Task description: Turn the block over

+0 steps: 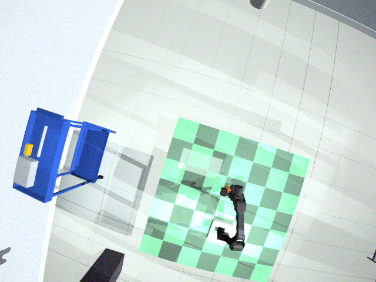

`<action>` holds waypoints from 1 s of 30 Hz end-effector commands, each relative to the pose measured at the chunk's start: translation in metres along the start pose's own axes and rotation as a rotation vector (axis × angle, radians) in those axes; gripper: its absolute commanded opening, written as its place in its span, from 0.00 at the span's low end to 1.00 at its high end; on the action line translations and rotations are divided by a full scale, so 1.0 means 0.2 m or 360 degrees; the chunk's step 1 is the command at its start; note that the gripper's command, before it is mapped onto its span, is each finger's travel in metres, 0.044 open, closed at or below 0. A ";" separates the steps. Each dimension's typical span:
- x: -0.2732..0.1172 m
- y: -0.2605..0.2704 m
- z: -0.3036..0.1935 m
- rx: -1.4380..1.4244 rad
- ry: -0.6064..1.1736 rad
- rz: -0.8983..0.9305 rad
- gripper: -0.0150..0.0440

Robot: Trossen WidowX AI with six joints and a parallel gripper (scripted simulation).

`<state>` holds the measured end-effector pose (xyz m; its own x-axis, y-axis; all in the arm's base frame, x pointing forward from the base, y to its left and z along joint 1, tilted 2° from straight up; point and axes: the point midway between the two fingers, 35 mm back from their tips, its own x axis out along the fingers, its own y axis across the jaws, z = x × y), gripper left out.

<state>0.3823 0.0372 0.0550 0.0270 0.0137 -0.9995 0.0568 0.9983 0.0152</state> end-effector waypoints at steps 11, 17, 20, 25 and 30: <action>0.03 0.00 0.01 -0.0013 -0.0322 -0.0011 0.25; 0.04 0.00 0.00 -0.0013 -0.0461 -0.0011 0.25; 0.04 0.00 0.00 -0.0012 -0.0531 -0.0011 0.25; 0.04 0.00 -0.01 -0.0010 -0.0647 -0.0009 0.25; 0.04 0.00 -0.03 -0.0006 -0.0762 -0.0006 0.25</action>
<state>0.3801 0.0379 0.0444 0.4273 -0.0122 -0.9040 0.0495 0.9987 0.0100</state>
